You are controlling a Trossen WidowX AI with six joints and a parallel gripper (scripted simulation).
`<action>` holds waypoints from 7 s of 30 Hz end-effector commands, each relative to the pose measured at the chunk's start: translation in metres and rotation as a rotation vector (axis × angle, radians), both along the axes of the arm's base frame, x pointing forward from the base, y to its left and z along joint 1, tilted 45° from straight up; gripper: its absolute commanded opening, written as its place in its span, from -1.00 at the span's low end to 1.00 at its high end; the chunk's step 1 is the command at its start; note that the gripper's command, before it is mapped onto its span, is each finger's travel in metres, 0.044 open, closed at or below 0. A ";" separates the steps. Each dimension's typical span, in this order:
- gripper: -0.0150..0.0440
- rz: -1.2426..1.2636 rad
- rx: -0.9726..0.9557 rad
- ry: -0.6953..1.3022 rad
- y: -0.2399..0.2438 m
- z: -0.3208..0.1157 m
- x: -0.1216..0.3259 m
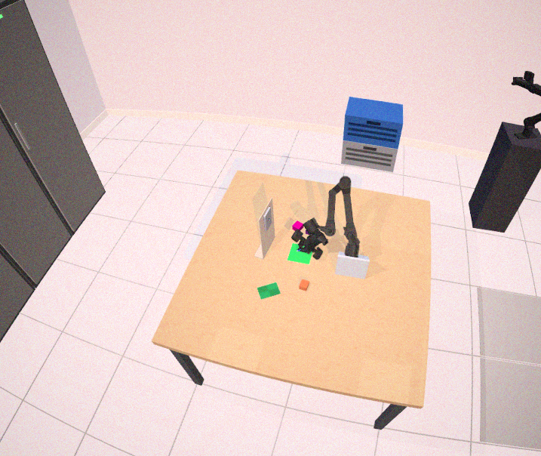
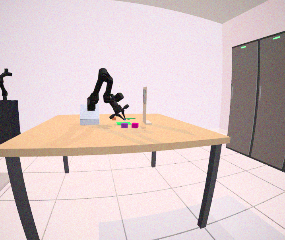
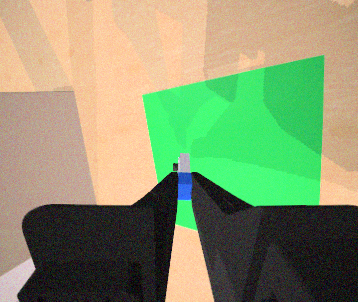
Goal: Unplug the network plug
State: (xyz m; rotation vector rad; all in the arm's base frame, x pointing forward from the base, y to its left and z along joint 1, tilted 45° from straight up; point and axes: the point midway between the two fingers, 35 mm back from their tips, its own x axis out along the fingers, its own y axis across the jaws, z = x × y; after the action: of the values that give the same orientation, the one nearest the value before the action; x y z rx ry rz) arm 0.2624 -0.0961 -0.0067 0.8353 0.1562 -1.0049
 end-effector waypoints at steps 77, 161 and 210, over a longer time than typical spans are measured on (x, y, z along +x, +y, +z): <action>0.04 0.002 0.005 0.017 0.016 0.007 -0.016; 0.04 0.000 0.008 0.020 0.069 0.055 -0.018; 0.04 0.004 0.006 0.020 0.144 0.132 -0.020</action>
State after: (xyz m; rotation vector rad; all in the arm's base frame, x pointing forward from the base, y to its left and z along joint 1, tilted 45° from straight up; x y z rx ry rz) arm 0.2423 0.0415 0.1162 0.8308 0.1874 -1.0130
